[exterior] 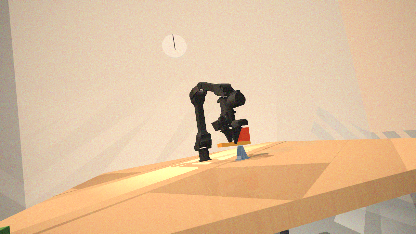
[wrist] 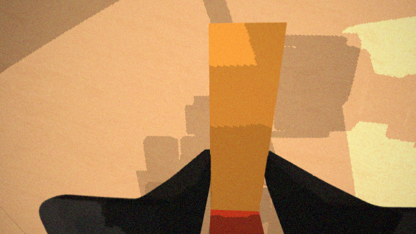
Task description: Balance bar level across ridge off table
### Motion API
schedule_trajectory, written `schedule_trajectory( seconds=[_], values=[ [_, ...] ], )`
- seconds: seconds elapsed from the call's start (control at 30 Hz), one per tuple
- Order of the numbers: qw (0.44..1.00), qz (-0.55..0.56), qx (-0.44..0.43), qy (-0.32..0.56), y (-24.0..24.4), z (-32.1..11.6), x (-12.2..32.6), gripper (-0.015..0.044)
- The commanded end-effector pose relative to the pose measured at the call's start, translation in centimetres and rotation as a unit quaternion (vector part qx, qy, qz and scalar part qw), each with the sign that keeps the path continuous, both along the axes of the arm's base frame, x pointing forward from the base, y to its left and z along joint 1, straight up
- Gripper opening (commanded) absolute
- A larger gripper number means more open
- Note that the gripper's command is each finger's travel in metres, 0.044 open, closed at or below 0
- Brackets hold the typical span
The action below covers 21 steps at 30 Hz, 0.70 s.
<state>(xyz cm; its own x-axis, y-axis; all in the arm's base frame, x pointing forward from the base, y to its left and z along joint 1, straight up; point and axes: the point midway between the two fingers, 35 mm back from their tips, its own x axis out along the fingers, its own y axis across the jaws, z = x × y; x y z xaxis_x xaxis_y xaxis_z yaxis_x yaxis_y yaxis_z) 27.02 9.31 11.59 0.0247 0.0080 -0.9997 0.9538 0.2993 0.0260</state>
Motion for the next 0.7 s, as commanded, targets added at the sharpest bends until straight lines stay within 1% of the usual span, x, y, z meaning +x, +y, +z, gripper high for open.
schedule_trajectory(
  seconds=[0.0, 0.67],
  values=[
    [1.000, 0.002, 0.000, 0.000, 0.02, -0.09, 0.01, 0.0000],
    [1.000, 0.002, 0.000, 0.000, 0.02, -0.26, -0.01, 0.0000]
  ],
)
